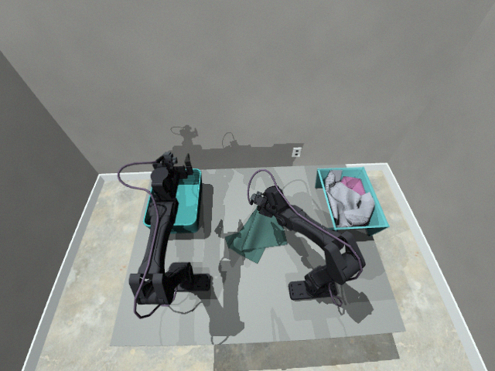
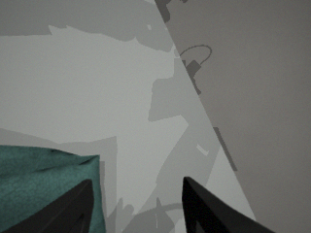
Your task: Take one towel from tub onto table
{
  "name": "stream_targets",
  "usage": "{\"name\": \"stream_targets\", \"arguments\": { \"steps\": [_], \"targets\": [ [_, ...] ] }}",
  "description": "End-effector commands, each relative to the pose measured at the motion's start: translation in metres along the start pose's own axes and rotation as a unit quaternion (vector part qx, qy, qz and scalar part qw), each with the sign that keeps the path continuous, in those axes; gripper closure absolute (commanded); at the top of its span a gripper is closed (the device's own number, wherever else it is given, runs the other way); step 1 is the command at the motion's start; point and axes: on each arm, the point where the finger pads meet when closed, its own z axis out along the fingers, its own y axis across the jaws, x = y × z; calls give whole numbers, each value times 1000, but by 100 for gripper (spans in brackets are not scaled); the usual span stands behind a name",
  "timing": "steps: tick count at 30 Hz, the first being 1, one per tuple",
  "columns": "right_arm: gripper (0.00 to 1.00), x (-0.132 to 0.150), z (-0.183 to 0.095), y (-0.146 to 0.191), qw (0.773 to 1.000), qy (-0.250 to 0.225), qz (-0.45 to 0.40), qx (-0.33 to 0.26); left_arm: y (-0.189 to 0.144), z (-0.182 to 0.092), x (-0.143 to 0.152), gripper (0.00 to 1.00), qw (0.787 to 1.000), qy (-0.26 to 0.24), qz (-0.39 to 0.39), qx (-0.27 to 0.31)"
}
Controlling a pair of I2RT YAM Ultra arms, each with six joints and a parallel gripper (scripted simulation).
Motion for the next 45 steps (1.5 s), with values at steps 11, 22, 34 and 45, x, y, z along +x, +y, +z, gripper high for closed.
{"name": "stream_targets", "arguments": {
  "steps": [11, 22, 34, 45],
  "targets": [
    [54, 17, -48, -42, 984, -75, 130, 99, 0, -2, -6, 0, 1000, -7, 0, 1],
    [54, 38, -81, -64, 955, -116, 218, 162, 0, -2, -6, 0, 1000, -7, 0, 1],
    [54, 67, -125, -96, 895, -166, 332, 247, 0, -2, -6, 0, 1000, -7, 0, 1],
    [54, 85, -161, -122, 834, -210, 409, 305, 0, -2, -6, 0, 1000, -7, 0, 1]
  ]
}}
